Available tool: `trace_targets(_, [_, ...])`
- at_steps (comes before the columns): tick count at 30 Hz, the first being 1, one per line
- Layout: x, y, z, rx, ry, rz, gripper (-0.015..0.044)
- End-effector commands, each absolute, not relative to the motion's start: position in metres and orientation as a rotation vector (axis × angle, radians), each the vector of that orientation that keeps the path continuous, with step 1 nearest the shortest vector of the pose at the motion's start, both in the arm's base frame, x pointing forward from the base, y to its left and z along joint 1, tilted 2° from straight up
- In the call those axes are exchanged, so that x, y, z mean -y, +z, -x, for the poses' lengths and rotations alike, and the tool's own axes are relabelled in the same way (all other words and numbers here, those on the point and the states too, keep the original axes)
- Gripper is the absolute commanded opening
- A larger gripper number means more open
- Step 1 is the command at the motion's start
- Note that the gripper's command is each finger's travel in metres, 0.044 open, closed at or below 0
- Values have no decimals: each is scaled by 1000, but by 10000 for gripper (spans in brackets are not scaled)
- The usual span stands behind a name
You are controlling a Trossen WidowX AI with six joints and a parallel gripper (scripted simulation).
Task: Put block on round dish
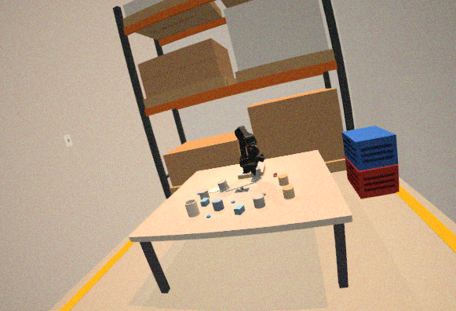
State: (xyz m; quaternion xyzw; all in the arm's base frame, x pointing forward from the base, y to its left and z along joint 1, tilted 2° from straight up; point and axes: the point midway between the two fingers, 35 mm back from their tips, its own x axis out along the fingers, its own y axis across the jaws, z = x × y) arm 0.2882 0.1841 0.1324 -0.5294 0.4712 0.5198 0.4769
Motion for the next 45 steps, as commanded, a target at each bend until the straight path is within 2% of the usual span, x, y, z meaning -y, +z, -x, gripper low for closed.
trace_targets(1, [-192, 149, -289, -1094, 1271, 1291, 0])
trace_targets(34, [-187, 191, -282, -1095, 1271, 1291, 0])
trace_targets(45, [-186, 184, -282, -1115, 1272, 1293, 0])
